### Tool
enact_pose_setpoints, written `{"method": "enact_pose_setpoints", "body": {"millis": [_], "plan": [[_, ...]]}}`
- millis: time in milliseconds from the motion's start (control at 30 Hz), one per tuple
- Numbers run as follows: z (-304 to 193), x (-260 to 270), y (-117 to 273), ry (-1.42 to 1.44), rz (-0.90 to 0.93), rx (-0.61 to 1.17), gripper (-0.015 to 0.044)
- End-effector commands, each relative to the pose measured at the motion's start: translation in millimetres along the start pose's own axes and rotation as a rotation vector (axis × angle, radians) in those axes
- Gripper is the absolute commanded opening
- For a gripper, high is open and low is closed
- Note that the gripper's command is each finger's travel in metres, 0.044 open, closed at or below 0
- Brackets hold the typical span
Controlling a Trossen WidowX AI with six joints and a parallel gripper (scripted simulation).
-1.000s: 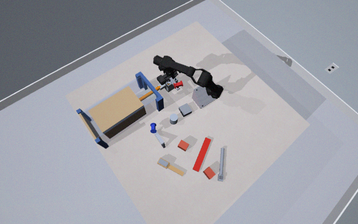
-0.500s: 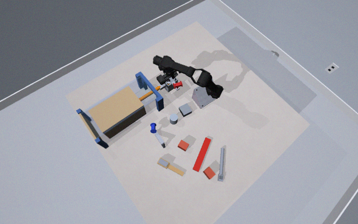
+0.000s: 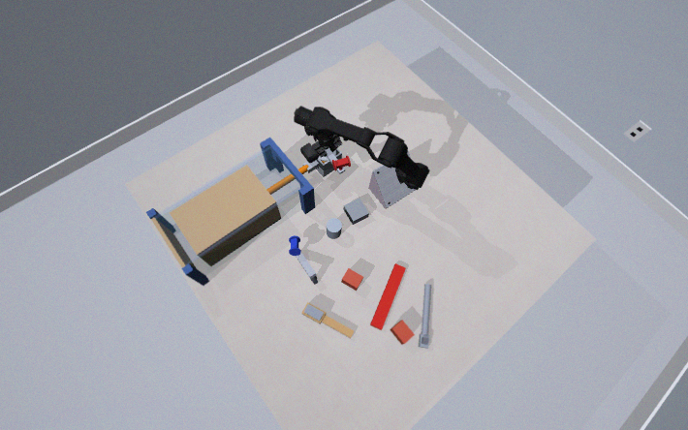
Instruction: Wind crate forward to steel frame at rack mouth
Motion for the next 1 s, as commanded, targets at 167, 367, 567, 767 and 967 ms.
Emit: {"method": "enact_pose_setpoints", "body": {"millis": [167,367,567,767,967], "plan": [[2.7,0.0,-4.1,-0.046,-0.010,0.006,0.0000],[2.8,0.2,-4.1,-0.055,-0.010,0.007,0.0000],[2.3,-0.7,-4.2,-0.008,-0.009,0.001,0.0000],[1.9,-1.7,-4.6,0.039,-0.009,-0.004,0.0000],[1.6,-2.5,-5.1,0.073,-0.008,-0.007,0.0000]]}}
Point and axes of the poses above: the point midway between the two fingers, 35 mm back from their tips, its own y axis back along the fingers, its own x axis across the jaws, z = x × y, the point moved 6 cm from there along y, back along the fingers, and after that the axes turned 7 degrees about y, right-handed, at the moved point
